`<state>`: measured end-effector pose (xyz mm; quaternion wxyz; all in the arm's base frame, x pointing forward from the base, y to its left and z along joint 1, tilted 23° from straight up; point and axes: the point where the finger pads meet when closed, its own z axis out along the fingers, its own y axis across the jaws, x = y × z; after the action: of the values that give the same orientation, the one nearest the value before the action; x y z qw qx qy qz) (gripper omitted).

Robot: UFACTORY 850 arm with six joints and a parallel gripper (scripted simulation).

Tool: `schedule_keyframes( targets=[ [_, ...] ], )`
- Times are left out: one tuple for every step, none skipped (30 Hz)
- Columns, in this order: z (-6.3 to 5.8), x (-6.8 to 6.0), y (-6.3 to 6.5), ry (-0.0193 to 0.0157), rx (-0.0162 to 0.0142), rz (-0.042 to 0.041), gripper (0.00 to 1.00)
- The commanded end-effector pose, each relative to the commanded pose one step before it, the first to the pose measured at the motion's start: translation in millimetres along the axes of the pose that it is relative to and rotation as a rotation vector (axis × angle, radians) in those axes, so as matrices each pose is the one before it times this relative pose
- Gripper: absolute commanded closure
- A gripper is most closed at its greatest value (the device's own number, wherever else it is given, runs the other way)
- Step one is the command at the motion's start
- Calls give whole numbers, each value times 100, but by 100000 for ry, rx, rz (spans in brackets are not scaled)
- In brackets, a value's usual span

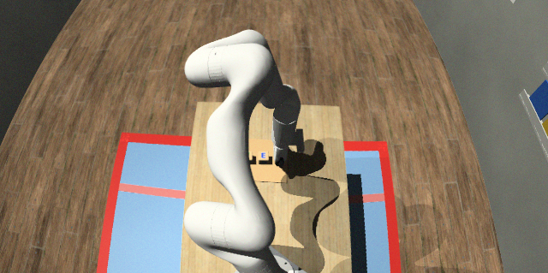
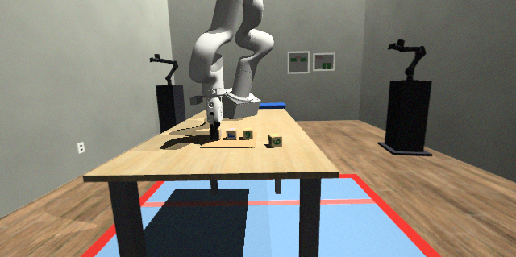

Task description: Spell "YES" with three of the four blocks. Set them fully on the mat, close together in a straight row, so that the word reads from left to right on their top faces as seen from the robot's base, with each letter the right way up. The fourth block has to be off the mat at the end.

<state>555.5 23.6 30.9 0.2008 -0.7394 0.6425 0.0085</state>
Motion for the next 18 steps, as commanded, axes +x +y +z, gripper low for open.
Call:
schedule_keyframes(
  targets=[
    [-52, 23, -90, 42, 149, -22, 59],
    [0, 4, -9, 0, 0, -2, 59],
    [0, 6, -12, 0, 0, -2, 59],
    [0, 7, -14, 0, 0, -3, 59],
    [0, 8, -16, 0, 0, -3, 59],
    [0, 8, -17, 0, 0, -3, 59],
    [0, 8, -17, 0, 0, -3, 59],
    [0, 8, -16, 0, 0, -3, 59],
    [0, 7, -14, 0, 0, -3, 59],
    [0, 6, -12, 0, 0, -2, 59],
    [0, 5, -9, 0, 0, -2, 59],
    [0, 3, -7, 0, 0, -1, 59],
    [0, 2, -4, 0, 0, -1, 59],
    [0, 1, -2, 0, 0, 0, 59],
    [0, 0, 0, 0, 0, 0, 59],
    [0, 0, 0, 0, 0, 0, 59],
    [0, 0, 0, 0, 0, 0, 59],
    [0, 0, 0, 0, 0, 0, 59]
  ],
)
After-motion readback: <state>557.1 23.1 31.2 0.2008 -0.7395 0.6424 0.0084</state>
